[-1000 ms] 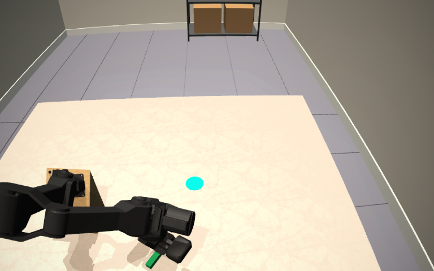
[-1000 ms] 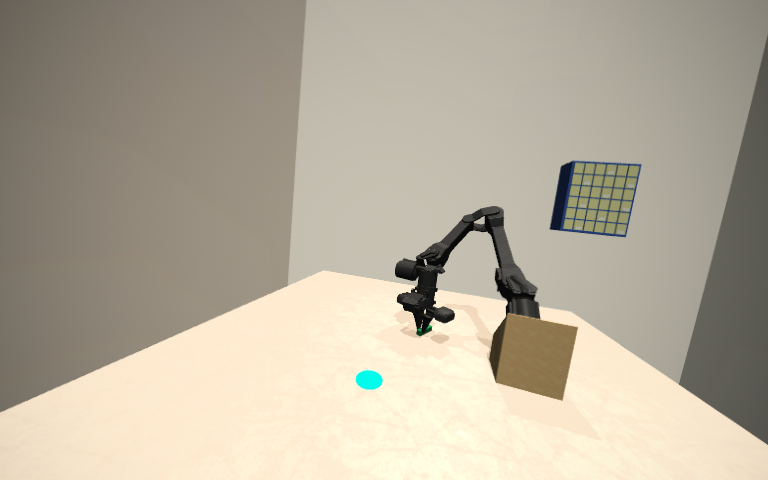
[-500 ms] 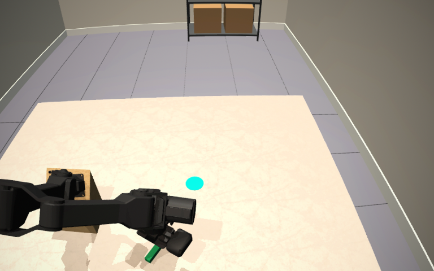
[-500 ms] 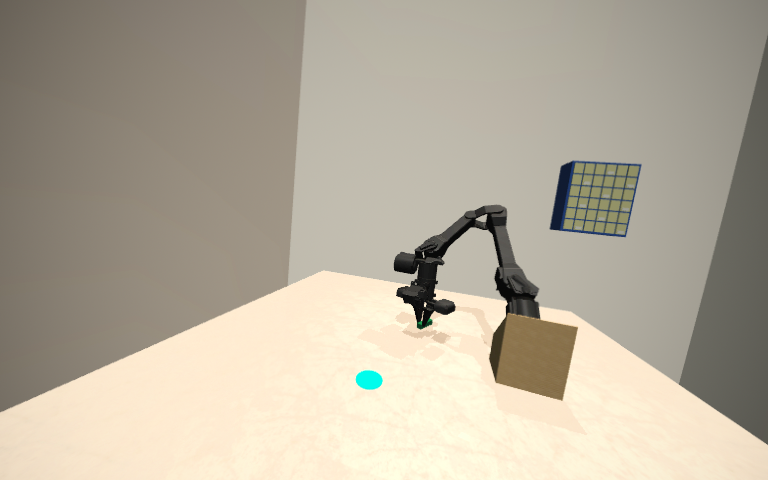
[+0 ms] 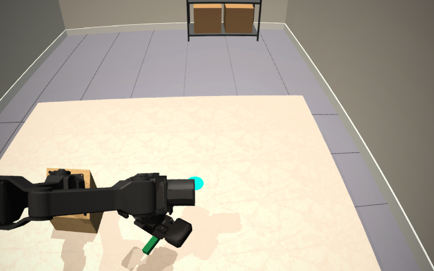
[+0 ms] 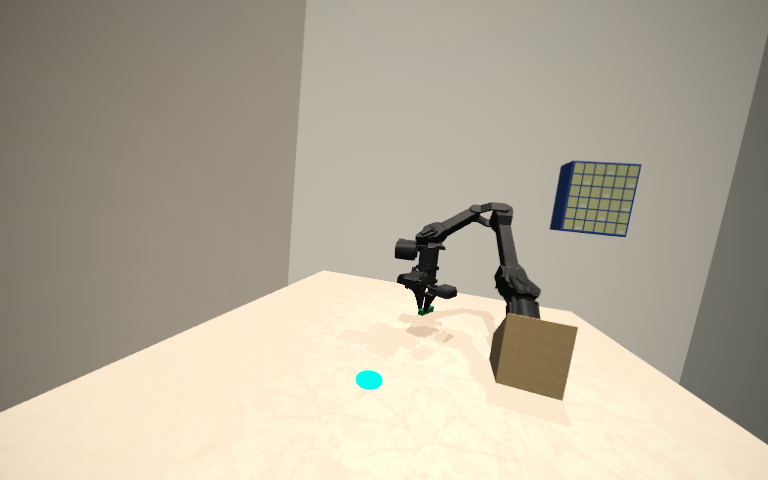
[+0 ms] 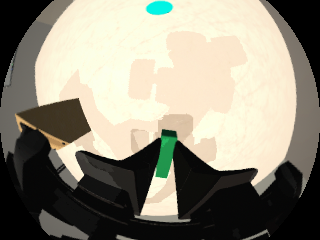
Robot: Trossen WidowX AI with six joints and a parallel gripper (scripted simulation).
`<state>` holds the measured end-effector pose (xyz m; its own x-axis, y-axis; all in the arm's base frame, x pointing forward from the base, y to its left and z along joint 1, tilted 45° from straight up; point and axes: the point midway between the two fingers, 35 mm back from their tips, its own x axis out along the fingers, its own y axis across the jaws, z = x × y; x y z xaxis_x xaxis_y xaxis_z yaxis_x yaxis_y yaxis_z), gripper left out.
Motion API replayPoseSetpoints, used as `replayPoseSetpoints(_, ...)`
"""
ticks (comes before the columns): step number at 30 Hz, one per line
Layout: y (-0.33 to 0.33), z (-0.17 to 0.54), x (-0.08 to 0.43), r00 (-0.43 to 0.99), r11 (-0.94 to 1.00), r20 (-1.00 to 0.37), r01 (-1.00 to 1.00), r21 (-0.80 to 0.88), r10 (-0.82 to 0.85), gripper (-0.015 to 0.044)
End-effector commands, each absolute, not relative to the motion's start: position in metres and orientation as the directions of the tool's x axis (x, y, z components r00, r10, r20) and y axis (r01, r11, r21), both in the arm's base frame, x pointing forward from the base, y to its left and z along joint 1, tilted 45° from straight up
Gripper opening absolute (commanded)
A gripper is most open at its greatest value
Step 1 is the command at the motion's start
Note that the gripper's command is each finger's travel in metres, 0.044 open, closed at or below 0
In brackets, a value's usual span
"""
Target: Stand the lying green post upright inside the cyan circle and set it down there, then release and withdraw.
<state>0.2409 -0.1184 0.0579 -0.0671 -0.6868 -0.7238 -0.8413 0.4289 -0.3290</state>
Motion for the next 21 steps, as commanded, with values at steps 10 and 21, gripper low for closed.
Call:
replayPoseSetpoints(10,-0.09,0.094,0.24,-0.054,0.421,-0.715,-0.838,-0.347,-0.697,0.0023)
replayPoseSetpoints(21,-0.08,0.091,0.251,-0.051,0.416,-0.719,-0.843,-0.341,-0.693,0.0023)
